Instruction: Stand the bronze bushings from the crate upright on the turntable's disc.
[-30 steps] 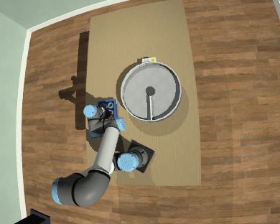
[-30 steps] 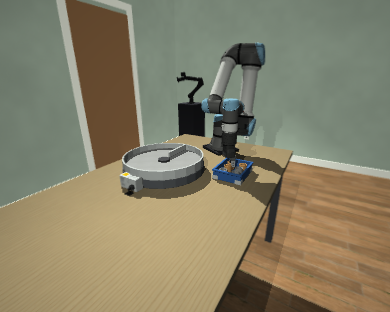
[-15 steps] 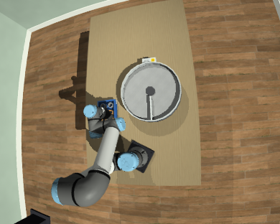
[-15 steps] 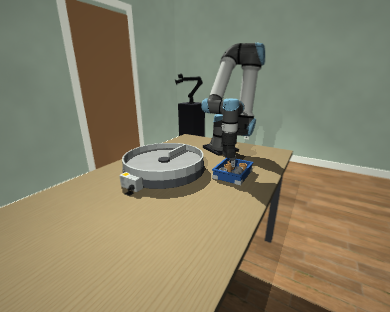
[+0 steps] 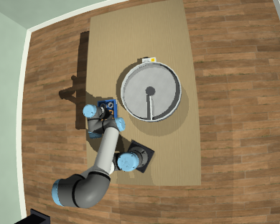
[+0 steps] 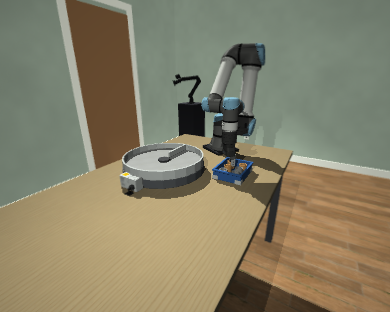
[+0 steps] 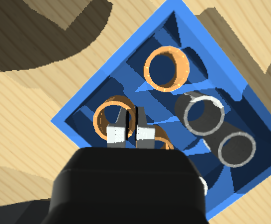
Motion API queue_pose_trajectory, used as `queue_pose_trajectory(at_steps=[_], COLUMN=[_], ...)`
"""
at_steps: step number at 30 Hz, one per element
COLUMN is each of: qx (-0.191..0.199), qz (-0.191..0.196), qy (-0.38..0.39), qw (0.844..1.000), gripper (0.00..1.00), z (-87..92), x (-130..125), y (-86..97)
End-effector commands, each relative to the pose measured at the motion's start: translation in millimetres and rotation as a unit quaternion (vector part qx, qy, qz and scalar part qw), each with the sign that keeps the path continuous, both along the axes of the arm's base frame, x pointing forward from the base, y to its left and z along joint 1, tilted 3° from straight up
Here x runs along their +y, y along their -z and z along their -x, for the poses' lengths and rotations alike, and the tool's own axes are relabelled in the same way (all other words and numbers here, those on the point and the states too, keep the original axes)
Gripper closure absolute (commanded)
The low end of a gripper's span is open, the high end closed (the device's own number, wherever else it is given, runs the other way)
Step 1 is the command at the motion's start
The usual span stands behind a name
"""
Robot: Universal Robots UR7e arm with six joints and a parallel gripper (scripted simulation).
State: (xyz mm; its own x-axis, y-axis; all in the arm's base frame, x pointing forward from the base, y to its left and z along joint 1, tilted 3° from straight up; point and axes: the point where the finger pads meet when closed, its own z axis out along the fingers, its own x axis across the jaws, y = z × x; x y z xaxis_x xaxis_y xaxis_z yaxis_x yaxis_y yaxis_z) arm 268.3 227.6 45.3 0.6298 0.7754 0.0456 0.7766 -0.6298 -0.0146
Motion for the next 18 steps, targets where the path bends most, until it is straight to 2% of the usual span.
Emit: queue_pose_trajectory(at_steps=[1,5,17,18], qx=[-0.001,-0.001,-0.001,-0.001], qz=[0.000,0.000,0.000,0.000], qy=[0.000,0.000,0.000,0.000], qw=[1.000,1.000,1.000,1.000], gripper=[1.00,1.00,1.00,1.00], z=[-0.2,0.0,1.0,1.0], x=[-0.3,-0.8,-3.3,-3.3], y=[-9.0,-19.4,-75.8,-75.8])
